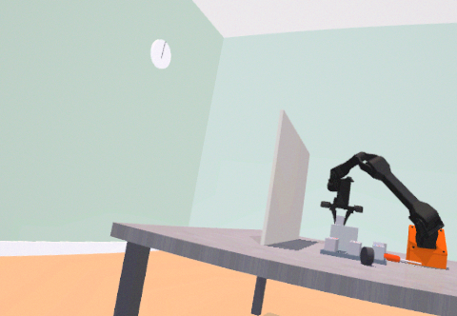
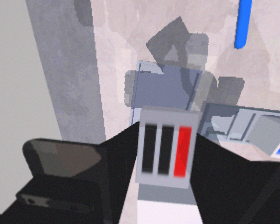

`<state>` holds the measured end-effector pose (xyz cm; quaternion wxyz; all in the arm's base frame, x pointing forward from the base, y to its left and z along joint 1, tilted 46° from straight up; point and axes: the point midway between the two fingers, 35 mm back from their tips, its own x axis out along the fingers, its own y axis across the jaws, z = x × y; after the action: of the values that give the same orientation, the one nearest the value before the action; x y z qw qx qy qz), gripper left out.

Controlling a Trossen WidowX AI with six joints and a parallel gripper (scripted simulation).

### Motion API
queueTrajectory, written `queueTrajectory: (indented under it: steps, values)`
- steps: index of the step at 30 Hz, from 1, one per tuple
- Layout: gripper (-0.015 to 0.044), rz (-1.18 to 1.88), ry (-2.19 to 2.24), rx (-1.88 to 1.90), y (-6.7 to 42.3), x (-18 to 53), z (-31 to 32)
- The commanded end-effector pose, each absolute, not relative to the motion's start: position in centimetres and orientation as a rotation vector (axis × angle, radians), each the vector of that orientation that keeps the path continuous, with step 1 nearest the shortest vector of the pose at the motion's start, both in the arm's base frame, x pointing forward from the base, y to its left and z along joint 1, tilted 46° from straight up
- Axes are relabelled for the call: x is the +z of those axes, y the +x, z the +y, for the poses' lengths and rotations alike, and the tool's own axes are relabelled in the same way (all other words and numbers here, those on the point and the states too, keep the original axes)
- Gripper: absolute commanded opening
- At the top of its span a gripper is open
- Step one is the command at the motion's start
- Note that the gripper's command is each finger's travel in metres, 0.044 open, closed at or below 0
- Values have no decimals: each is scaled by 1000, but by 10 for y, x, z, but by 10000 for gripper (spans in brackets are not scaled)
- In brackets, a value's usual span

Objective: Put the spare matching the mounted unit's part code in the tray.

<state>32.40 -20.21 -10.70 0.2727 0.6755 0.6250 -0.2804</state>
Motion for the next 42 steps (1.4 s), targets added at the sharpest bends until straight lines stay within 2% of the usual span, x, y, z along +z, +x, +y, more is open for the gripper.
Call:
queueTrajectory:
  steps: [1,42]
  values:
    - [0,1687,1826,-757,323,-111,-198]
    - [0,1692,1823,-750,323,-132,-175]
